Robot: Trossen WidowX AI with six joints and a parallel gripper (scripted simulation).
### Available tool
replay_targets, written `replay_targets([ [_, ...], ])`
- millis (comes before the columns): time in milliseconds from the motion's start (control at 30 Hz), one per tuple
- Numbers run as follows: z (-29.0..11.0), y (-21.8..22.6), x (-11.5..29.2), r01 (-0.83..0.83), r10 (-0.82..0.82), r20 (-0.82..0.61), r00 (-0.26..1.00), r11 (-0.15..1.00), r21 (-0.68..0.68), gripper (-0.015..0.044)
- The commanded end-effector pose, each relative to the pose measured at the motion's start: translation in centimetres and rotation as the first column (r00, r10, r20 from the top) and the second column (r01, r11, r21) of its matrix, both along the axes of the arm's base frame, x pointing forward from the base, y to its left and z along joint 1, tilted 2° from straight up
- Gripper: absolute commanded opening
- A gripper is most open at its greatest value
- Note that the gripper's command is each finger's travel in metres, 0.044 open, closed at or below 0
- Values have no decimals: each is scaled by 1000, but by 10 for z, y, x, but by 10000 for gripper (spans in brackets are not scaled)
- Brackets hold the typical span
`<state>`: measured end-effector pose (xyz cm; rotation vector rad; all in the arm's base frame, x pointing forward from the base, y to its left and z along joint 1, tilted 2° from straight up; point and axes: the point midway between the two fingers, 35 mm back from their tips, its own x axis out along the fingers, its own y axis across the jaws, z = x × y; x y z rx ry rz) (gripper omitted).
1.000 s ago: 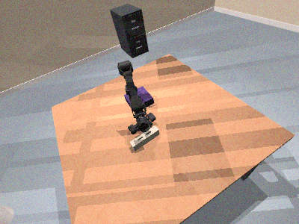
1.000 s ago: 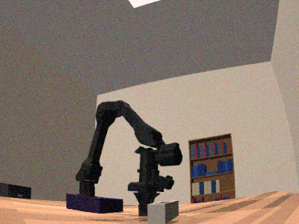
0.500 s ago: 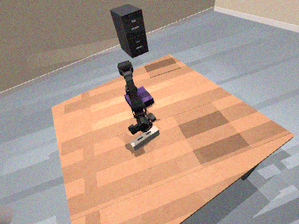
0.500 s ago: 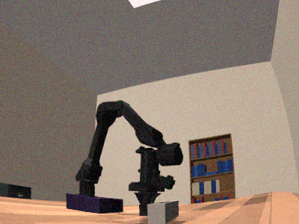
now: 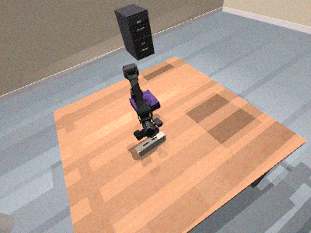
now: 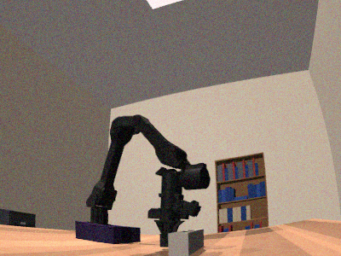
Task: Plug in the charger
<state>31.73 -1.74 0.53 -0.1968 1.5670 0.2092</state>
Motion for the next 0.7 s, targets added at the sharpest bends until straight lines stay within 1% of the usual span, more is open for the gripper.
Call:
replay_targets([
  [0, 0, 0, 2, 3, -3, -1, 1000, 1000, -3, 0],
  [667, 2, 2, 8, 3, -3, -1, 1000, 1000, -3, 0],
])
